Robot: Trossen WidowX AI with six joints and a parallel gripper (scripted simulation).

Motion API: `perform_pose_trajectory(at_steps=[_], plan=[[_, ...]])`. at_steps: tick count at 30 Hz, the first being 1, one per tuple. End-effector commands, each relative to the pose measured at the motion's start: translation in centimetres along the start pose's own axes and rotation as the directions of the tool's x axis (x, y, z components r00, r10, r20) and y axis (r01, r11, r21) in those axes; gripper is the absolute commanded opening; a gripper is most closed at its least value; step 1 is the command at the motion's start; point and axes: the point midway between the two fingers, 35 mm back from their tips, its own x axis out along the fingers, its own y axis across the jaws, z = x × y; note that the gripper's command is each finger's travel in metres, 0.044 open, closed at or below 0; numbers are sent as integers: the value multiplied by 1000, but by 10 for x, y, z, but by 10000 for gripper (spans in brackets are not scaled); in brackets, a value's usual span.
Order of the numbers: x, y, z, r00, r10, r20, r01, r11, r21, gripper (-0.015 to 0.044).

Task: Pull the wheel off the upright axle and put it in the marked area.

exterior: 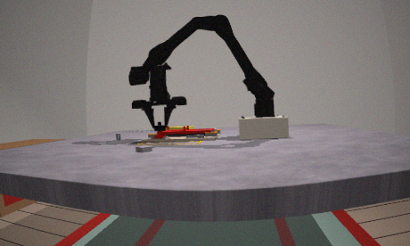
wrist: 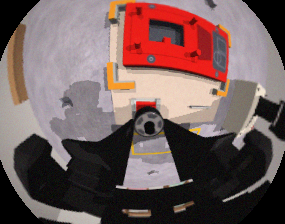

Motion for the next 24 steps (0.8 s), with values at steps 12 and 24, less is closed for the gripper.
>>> perform_pose_trajectory(at_steps=[12,24], plan=[[-8,-1,0,1000,0,1,0,1000,-1,0],[-12,-1,0,1000,1,1,-1,1000,-1,0]])
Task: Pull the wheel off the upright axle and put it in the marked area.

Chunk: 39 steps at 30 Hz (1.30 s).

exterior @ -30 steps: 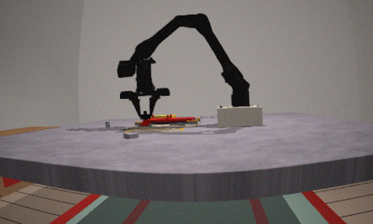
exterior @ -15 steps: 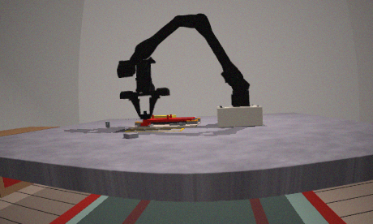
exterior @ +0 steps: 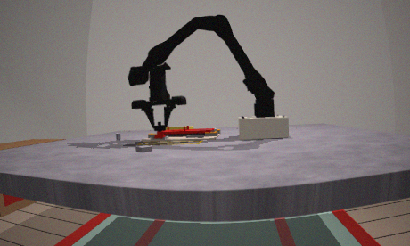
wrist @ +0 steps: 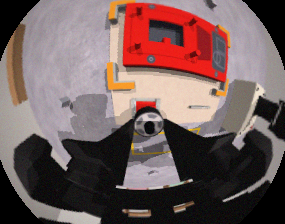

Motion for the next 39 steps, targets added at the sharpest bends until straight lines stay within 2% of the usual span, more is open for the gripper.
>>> perform_pose_trajectory(at_steps=[1,39], plan=[[-9,-2,0,1000,2,1,-2,1000,-2,0],[-22,-2,0,1000,6,1,-6,1000,-3,0]])
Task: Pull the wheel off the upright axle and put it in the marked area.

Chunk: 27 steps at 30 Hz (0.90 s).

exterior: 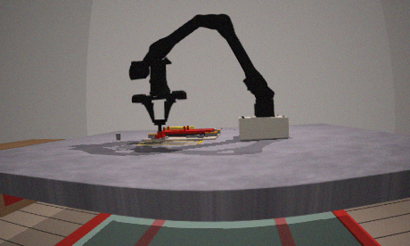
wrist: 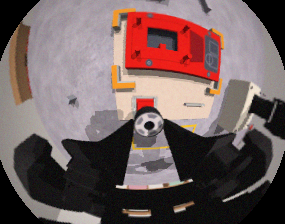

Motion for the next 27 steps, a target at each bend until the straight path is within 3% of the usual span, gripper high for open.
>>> perform_pose_trajectory(at_steps=[1,27], plan=[[-5,0,0,1000,4,-1,-4,1000,-3,0],[-20,0,0,1000,7,-1,-7,1000,-4,0]])
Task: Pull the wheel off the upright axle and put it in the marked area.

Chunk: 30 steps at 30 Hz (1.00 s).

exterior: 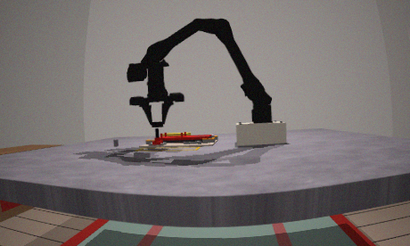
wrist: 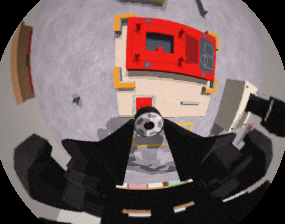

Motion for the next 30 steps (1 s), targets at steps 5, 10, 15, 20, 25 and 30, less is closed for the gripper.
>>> perform_pose_trajectory(at_steps=[5,10,15,20,25,30], plan=[[-32,-1,0,1000,7,-2,-7,1000,-3,0],[-28,-3,-3,1000,0,0,0,1000,1,0],[-30,-13,-28,1000,1,-3,-1,1000,0,0],[-32,-26,-52,1000,1,-6,-1,1000,-4,0],[-34,-39,-73,1000,1,-9,-1,1000,-6,0],[-35,-53,-93,1000,2,-10,-2,1000,-4,0]])
